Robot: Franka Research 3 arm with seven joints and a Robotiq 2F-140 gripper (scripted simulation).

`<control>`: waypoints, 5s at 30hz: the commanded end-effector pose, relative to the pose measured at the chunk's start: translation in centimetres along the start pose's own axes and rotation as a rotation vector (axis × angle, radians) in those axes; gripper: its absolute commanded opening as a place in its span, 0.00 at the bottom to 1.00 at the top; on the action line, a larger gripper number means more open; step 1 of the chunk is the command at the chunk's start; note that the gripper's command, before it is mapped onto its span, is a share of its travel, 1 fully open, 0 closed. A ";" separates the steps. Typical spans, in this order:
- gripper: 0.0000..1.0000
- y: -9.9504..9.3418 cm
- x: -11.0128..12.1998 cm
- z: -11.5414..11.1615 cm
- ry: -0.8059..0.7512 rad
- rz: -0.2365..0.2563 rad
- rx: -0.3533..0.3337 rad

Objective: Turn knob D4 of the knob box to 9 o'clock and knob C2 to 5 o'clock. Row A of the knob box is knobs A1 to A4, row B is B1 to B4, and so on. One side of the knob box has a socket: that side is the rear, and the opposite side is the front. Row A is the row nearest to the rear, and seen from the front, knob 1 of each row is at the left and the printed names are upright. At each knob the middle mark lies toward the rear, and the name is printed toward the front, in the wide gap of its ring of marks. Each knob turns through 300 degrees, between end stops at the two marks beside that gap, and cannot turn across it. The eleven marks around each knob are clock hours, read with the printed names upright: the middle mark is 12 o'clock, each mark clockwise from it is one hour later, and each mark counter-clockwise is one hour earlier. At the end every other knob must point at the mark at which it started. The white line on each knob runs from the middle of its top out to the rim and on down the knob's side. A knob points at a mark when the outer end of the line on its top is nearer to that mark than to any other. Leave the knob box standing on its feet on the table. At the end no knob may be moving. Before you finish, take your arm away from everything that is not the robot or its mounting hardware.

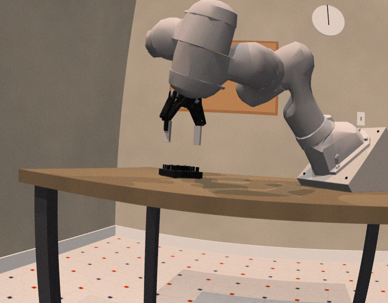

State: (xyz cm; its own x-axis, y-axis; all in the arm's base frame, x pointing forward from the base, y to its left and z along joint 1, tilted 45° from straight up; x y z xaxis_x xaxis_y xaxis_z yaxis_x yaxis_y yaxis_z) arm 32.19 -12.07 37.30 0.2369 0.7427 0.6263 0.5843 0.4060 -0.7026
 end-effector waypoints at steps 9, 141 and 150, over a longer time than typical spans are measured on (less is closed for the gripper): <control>1.00 0.0 0.1 -0.4 0.266 0.002 0.000; 0.12 4.4 0.1 -0.6 0.323 0.002 0.000; 0.12 4.4 0.1 -0.6 0.323 0.002 0.000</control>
State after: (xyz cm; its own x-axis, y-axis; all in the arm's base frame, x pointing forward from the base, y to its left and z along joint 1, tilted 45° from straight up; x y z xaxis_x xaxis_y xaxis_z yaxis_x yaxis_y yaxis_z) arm 35.19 -10.53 34.56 0.4703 0.5381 0.6994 0.5826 0.4060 -0.7041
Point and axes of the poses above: the point where the finger pads meet when closed, its own y axis out along the fingers, its own x axis across the jaws, z = x × y, the point moved 9 cm from there along -y, back along the fingers, and after that the axes turned 1 degree about y, right-handed, at the moved point
